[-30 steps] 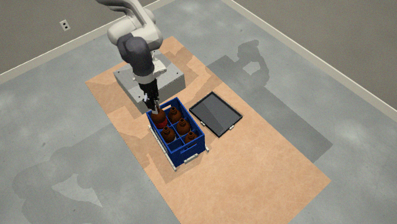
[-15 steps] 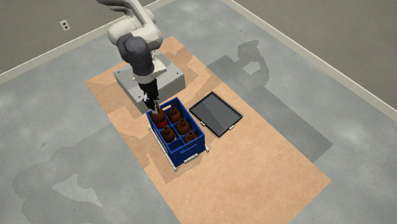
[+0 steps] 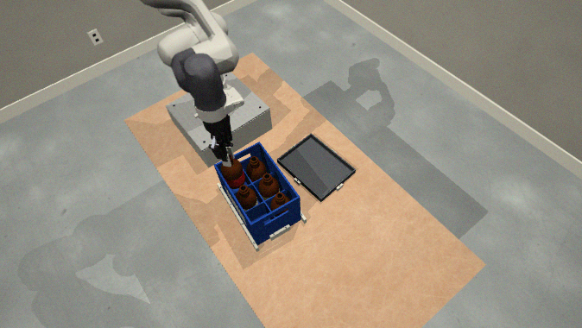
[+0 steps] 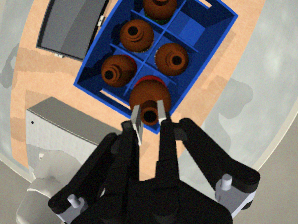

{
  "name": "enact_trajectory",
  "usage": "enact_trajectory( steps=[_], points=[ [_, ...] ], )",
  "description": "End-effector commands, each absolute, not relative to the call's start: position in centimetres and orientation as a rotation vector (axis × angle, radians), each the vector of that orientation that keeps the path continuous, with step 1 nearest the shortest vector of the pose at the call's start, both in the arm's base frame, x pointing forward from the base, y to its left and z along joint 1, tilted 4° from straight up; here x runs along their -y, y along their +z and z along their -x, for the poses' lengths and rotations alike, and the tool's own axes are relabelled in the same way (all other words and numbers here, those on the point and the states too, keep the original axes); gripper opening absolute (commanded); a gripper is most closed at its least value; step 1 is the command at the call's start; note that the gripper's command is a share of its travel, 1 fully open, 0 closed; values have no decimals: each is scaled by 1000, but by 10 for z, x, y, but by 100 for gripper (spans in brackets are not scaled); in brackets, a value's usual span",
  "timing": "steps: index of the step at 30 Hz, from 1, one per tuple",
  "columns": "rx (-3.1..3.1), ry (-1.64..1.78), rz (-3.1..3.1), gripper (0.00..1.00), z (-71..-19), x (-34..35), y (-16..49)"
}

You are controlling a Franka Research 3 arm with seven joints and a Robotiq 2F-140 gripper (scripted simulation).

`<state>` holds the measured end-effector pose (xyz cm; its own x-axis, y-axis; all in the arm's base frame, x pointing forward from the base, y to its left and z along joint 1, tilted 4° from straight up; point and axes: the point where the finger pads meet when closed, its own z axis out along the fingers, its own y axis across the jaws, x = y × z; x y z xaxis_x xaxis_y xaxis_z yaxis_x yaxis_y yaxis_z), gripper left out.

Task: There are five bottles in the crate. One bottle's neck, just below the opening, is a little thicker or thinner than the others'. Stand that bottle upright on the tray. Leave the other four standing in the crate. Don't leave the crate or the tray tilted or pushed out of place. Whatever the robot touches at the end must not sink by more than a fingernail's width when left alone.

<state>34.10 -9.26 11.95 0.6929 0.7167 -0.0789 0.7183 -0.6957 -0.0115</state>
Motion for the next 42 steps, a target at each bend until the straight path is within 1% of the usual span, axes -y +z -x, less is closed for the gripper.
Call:
enact_trajectory(
  steps=[1,23,42],
  points=[
    [-1212,-113,-2873,10,-343,92,122],
    [-1212,-113,-2873,10,-343,91,123],
    [-1212,-113,-2873,10,-344,90,137]
  ],
)
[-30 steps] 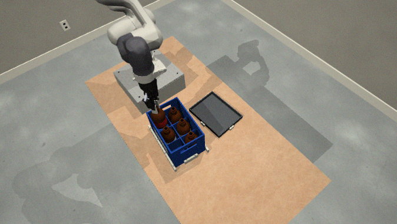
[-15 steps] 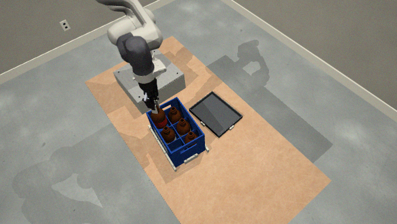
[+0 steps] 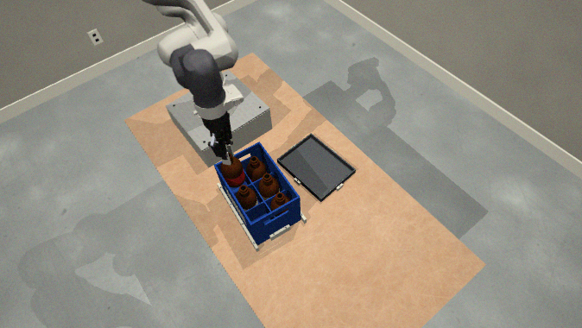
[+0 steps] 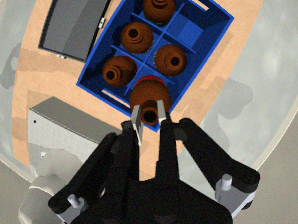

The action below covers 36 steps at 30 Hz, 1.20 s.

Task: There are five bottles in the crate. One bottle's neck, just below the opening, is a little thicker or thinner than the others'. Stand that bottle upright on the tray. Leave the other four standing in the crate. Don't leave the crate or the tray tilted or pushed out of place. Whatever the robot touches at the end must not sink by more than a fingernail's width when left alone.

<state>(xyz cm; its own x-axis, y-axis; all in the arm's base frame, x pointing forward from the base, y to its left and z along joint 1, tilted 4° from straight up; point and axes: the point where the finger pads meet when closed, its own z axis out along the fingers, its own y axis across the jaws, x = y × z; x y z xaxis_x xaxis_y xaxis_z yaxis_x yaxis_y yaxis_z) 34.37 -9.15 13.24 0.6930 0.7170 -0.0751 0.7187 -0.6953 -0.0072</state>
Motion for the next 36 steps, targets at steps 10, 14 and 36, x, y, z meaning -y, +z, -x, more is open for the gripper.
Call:
enact_trajectory(
  steps=[10,14,36],
  points=[
    [-1212,-113,-2873,10,-345,89,147],
    [-1212,-113,-2873,10,-345,88,151],
    [-1212,-113,-2873,10,-346,87,162]
  ],
)
